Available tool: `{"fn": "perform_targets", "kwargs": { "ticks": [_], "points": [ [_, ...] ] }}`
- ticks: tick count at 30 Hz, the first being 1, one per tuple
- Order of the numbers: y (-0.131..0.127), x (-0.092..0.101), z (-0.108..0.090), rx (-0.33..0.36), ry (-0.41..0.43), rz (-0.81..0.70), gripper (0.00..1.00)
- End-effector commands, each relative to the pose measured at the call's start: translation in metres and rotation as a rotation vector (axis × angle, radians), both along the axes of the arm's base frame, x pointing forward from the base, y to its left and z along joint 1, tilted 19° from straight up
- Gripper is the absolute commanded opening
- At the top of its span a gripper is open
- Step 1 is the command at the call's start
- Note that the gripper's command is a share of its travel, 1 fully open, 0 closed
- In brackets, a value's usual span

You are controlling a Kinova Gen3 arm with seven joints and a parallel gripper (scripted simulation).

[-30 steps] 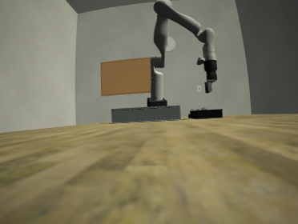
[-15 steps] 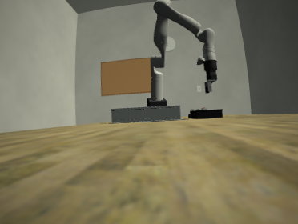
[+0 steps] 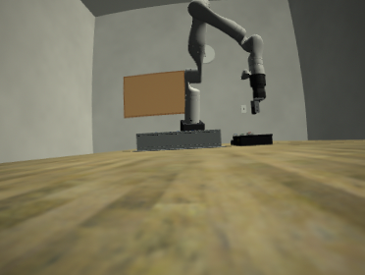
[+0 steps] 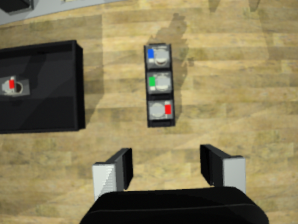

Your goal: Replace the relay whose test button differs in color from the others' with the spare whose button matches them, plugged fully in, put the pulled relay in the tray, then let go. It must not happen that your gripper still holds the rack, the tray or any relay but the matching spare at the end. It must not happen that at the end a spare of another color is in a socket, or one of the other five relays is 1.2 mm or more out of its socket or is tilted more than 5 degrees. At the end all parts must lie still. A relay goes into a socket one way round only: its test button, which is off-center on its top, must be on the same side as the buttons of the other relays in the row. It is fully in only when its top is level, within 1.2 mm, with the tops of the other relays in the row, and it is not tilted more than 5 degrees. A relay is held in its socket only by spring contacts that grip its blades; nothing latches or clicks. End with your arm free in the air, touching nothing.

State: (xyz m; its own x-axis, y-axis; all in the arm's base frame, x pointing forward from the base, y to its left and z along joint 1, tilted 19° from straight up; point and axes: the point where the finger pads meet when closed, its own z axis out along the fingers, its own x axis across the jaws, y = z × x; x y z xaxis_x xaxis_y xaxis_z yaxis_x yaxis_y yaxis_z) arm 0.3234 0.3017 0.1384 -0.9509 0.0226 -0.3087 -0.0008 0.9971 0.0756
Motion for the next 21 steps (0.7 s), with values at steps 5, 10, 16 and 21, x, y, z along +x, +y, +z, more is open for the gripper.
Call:
{"fn": "perform_targets", "kwargs": {
  "ticks": [5, 10, 16, 21],
  "points": [
    [0.000, 0.000, 0.001, 0.001, -0.001, 0.000, 1.00],
    [-0.007, 0.001, -0.001, 0.001, -0.001, 0.000, 1.00],
    [-0.031, 0.003, -0.007, 0.001, -0.001, 0.000, 1.00],
    [-0.050, 0.004, -0.012, 0.001, -0.001, 0.000, 1.00]
  ]
}}
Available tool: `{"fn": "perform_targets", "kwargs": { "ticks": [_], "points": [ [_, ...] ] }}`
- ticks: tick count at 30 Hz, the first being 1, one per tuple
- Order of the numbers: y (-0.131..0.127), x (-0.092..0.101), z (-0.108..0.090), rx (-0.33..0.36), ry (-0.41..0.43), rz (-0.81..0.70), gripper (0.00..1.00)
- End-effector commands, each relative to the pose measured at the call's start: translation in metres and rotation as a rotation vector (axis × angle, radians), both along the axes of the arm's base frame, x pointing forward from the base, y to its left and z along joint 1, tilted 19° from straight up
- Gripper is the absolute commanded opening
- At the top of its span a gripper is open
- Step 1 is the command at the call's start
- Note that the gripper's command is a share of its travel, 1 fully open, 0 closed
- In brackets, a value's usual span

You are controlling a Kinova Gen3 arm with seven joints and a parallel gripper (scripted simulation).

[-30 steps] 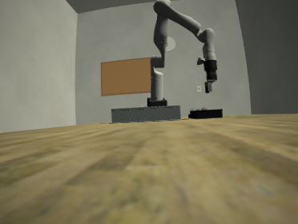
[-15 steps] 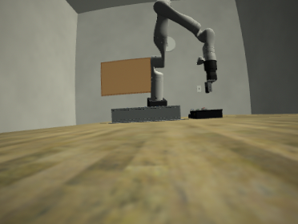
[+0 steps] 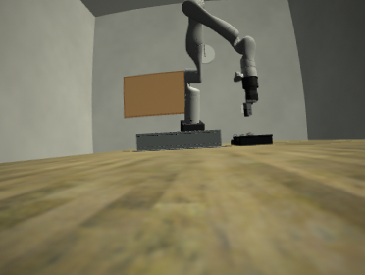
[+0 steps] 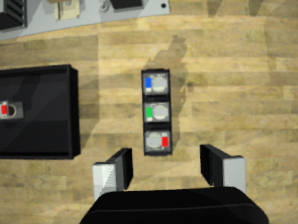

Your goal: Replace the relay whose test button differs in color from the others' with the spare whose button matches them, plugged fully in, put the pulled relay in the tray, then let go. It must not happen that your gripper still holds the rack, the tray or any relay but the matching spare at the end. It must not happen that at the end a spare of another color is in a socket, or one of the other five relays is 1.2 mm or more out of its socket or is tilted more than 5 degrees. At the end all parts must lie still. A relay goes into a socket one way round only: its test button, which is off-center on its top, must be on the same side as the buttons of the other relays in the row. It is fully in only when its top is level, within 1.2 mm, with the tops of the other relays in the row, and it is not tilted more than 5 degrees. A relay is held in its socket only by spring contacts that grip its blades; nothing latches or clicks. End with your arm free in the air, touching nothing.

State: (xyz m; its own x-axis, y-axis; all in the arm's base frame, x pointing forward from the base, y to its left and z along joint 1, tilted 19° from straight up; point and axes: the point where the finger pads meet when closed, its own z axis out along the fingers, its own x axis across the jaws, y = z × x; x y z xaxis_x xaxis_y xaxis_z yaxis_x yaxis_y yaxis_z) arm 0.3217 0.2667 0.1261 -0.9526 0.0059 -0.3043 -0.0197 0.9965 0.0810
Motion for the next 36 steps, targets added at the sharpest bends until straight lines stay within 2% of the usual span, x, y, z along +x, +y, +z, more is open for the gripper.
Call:
{"fn": "perform_targets", "kwargs": {
  "ticks": [1, 5, 19, 22, 36],
  "points": [
    [-0.019, 0.006, -0.001, -0.005, -0.006, -0.019, 1.00],
    [-0.018, 0.002, -0.004, -0.003, -0.002, -0.005, 1.00],
    [-0.071, 0.010, -0.015, -0.005, -0.006, -0.019, 1.00],
    [-0.064, 0.007, -0.015, -0.003, -0.003, -0.004, 1.00],
    [-0.087, 0.014, -0.017, -0.005, -0.006, -0.019, 1.00]
  ]
}}
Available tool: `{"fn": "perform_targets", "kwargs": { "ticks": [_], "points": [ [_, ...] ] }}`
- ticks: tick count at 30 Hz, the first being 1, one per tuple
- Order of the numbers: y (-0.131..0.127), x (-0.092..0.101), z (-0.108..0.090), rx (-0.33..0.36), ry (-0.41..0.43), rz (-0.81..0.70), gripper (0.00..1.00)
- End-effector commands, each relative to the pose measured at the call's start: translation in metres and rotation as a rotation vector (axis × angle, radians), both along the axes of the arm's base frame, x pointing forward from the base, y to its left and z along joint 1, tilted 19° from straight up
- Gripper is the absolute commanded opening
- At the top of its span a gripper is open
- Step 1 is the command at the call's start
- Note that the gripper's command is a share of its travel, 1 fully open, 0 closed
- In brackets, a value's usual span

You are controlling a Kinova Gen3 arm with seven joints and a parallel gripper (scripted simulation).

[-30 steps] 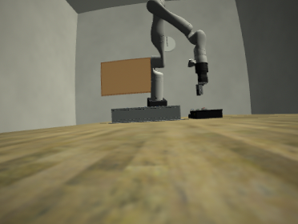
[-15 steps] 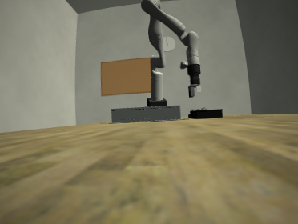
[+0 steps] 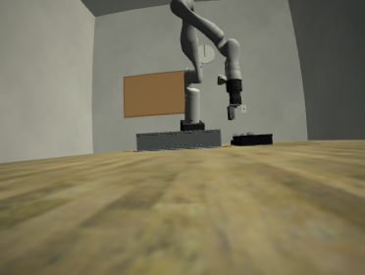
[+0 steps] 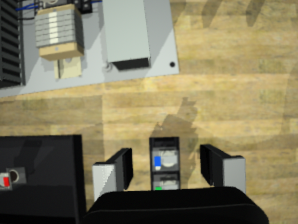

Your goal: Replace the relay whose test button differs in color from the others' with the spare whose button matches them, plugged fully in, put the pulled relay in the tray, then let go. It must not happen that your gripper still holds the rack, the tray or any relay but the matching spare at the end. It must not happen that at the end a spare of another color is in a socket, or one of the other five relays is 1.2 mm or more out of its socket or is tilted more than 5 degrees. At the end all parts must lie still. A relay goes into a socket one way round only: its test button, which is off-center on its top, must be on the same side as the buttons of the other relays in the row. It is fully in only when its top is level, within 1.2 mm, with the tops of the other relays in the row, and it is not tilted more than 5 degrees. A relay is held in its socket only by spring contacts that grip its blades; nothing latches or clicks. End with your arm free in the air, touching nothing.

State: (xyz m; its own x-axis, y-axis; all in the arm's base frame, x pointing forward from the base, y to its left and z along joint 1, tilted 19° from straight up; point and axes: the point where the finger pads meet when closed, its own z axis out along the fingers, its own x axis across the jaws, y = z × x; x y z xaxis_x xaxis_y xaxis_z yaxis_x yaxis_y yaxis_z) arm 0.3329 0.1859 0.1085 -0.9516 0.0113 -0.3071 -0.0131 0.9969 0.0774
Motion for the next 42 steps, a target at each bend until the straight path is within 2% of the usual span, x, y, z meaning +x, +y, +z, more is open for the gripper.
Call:
{"fn": "perform_targets", "kwargs": {
  "ticks": [1, 42],
  "points": [
    [-0.006, 0.003, 0.001, -0.001, -0.003, -0.012, 1.00],
    [0.008, 0.000, 0.003, -0.002, -0.003, -0.014, 1.00]
  ]
}}
